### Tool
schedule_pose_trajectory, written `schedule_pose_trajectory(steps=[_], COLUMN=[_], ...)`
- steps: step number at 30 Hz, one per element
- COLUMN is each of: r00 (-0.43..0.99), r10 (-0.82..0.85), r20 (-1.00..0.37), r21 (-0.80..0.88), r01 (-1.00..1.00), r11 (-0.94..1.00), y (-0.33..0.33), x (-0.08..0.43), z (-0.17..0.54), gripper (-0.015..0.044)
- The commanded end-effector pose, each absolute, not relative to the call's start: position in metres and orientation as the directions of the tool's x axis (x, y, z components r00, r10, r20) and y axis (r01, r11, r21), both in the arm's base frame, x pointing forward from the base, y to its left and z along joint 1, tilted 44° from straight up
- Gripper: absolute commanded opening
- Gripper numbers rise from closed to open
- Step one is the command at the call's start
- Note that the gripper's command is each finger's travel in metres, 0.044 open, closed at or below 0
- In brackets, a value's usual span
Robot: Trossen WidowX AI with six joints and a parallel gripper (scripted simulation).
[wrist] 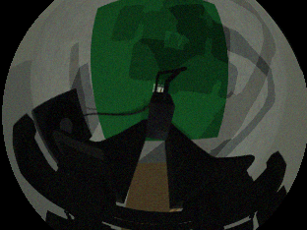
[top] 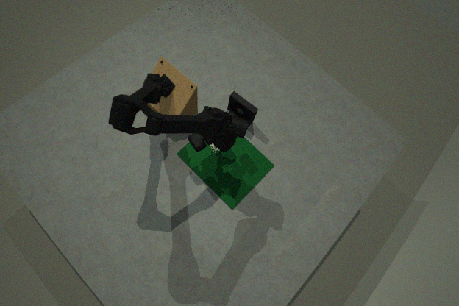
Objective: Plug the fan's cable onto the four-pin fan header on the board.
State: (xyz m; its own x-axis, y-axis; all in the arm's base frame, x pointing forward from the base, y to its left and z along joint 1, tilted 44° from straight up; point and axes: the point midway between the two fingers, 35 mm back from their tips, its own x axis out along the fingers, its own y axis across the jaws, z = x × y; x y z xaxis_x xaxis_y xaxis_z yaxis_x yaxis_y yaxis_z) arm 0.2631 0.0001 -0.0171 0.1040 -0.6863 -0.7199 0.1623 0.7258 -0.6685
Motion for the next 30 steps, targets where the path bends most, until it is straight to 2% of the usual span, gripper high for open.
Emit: schedule_pose_trajectory(steps=[1, 30], r00=[0.102, 0.102], r10=[-0.685, -0.685], r20=[-0.722, -0.722], r21=[-0.666, -0.669], r01=[0.169, 0.152], r11=[0.727, 0.728], y=[0.0005, 0.0004], x=[0.2622, 0.2622], z=[-0.0176, -0.0175], gripper=[0.0000, 0.0000])
